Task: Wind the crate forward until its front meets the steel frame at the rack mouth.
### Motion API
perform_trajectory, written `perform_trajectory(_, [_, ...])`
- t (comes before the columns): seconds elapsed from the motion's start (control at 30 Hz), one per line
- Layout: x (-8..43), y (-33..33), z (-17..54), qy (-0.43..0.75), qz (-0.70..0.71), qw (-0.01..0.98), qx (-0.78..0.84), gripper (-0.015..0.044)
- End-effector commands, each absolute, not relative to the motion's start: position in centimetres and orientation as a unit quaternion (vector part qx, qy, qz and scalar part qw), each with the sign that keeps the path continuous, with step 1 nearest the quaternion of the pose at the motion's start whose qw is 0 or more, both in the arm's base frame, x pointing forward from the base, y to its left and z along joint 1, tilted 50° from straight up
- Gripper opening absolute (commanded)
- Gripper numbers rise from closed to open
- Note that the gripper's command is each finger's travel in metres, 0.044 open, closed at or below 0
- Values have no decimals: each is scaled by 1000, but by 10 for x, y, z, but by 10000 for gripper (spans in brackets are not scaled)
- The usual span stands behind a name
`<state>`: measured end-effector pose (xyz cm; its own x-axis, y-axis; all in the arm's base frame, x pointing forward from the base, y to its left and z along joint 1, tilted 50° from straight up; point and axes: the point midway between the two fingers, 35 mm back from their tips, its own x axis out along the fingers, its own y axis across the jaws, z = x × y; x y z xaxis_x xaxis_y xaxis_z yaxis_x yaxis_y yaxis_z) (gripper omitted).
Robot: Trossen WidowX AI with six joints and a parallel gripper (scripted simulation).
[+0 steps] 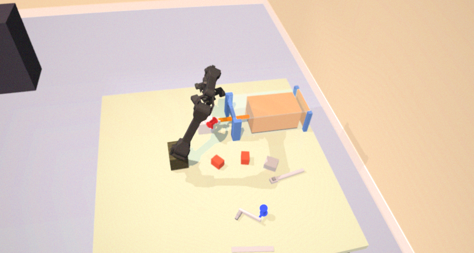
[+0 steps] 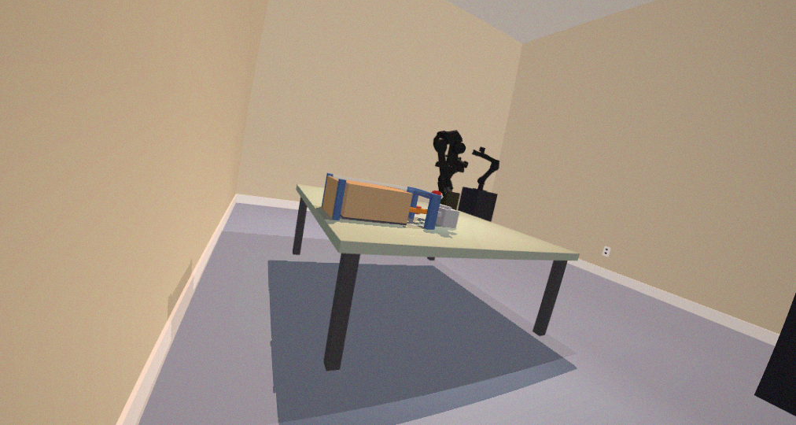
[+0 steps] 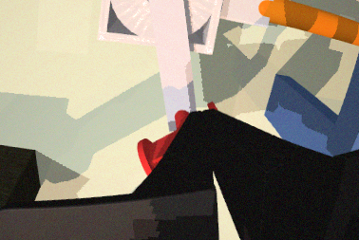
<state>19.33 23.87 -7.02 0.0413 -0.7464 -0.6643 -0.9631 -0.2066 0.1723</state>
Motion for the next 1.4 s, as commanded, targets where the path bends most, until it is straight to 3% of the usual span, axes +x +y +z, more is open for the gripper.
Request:
perform_trajectory(0.0, [193, 238, -70, 610, 330, 164, -701, 0])
perform_trajectory(0.23, [193, 238, -70, 610, 330, 164, -701, 0])
perform_trajectory(0.33, [196, 235, -68, 611, 301, 220, -699, 79])
perform_trajectory(0.7, [209, 193, -47, 574, 74, 615, -535, 367])
perform_trajectory(0.8, [209, 185, -44, 562, 46, 660, -497, 440])
perform_trajectory(1.37, [211, 177, -53, 562, 46, 660, -497, 440])
